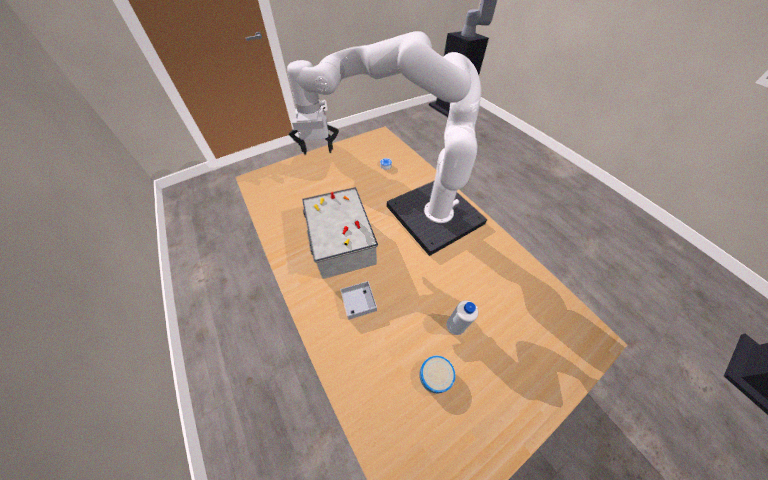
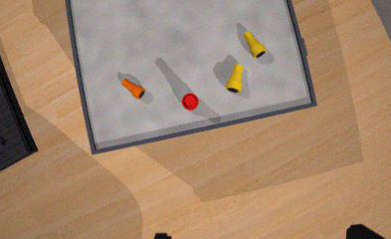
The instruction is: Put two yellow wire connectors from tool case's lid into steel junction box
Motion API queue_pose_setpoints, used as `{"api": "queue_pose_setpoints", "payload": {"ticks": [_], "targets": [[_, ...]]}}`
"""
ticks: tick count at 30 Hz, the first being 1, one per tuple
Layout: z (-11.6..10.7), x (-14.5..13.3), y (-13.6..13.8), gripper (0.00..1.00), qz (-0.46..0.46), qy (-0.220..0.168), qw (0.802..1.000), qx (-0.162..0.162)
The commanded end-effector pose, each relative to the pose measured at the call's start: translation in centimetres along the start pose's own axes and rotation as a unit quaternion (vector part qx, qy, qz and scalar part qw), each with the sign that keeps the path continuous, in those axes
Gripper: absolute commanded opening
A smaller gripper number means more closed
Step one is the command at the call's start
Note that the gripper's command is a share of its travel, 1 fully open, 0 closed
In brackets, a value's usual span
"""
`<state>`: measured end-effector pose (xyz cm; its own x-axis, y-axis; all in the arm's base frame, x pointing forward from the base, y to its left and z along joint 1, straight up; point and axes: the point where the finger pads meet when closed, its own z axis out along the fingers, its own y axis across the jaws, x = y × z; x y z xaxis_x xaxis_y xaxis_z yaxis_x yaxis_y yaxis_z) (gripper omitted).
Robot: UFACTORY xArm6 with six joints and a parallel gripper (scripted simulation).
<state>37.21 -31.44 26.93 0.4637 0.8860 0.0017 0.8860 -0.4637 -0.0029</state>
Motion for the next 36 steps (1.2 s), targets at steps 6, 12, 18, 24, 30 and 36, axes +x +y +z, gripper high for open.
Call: {"api": "queue_pose_setpoints", "payload": {"ticks": [6, 12, 18, 24, 30, 36], "targets": [[-0.2, 0.0, 0.1, 1.0, 0.0, -0.001, 1.0, -0.002], [0.2, 1.7, 0.1, 1.0, -0.017, -0.001, 1.0, -0.002], [1.5, 6.4, -0.2, 1.0, -0.064, -0.001, 0.998, -0.002], [3.1, 12.3, -1.3, 1.0, -0.125, -0.001, 0.992, -0.002], [4.6, 17.6, -3.1, 1.0, -0.183, -0.001, 0.983, -0.002], [5.1, 18.9, -3.7, 1.0, -0.198, -0.001, 0.98, -0.001]]}}
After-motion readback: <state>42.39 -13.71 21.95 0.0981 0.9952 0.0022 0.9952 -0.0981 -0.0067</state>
